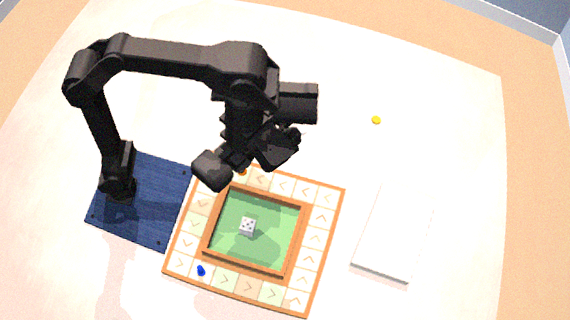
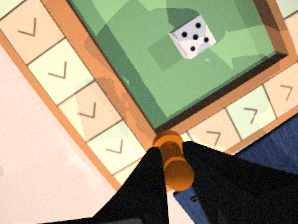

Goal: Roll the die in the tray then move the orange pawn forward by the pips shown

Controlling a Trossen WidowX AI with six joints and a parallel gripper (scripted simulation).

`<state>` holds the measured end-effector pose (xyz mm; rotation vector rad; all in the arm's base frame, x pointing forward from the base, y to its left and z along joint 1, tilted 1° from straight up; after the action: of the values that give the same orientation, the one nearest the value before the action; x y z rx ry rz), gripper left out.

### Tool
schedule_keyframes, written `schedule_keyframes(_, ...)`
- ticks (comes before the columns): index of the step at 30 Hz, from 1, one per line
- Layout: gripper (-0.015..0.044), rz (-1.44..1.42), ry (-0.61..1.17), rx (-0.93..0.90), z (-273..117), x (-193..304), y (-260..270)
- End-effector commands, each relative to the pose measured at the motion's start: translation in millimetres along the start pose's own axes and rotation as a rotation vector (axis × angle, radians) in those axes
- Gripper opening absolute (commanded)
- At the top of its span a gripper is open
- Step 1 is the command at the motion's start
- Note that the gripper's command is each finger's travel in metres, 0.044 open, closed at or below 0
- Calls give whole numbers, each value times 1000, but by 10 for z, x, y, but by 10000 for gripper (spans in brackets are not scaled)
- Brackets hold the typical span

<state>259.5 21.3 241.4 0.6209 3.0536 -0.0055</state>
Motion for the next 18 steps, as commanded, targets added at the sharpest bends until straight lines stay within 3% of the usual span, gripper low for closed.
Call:
schedule_keyframes(1, 0, -4, -1, -1, 63, 60, -151)
schedule_keyframes(18, 0, -4, 1, 4, 420, 372, -761)
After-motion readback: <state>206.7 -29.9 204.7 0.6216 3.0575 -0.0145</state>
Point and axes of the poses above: the point midway between the two fingers, 35 mm back from their tips, its own z axis out along the fingers, its own y axis across the jaws, x = y × z, the point moved 8 cm from there along -z, back along the fingers, and after that the axes turned 11 degrees about -z, right-handed, at the moved point
